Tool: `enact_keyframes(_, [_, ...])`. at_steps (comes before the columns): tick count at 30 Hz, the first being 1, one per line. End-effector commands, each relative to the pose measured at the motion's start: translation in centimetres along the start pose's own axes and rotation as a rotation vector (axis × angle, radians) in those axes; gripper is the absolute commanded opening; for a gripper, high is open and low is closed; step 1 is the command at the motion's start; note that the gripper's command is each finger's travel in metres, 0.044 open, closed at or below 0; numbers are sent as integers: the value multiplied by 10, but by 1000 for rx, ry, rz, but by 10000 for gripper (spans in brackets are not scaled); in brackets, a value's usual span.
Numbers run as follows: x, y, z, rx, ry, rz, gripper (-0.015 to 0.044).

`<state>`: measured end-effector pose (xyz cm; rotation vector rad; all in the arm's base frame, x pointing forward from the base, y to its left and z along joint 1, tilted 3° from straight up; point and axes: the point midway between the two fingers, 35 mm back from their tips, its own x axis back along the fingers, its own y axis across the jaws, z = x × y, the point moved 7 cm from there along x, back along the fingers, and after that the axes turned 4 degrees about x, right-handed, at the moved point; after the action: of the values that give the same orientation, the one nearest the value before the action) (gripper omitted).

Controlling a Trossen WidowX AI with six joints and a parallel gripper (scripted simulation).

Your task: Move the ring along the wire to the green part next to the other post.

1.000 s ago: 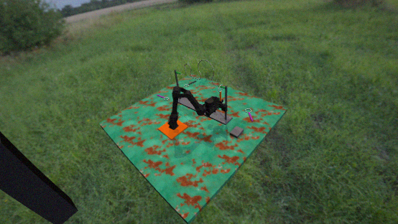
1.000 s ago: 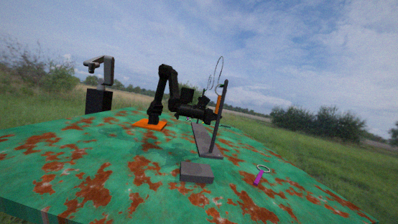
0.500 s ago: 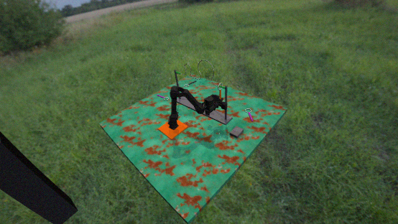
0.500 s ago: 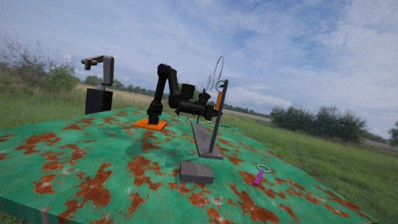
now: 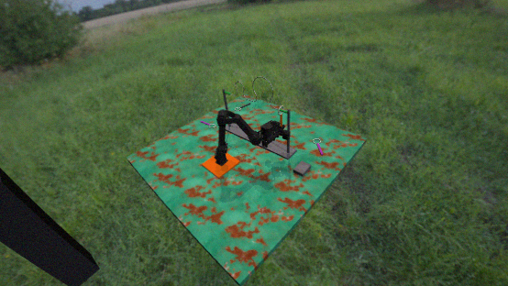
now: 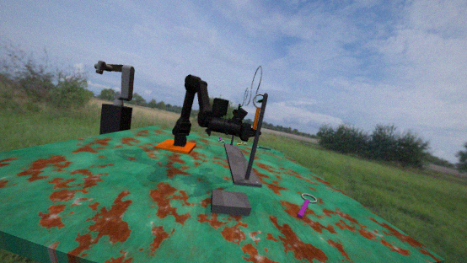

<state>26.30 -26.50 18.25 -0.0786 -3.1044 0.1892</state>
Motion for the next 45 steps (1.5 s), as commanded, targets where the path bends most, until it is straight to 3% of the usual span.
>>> enact_keyframes(1, [0,0,0,-4,1,5,-150])
enact_keyframes(45, [-1,61,-6,-151,1,2,-150])
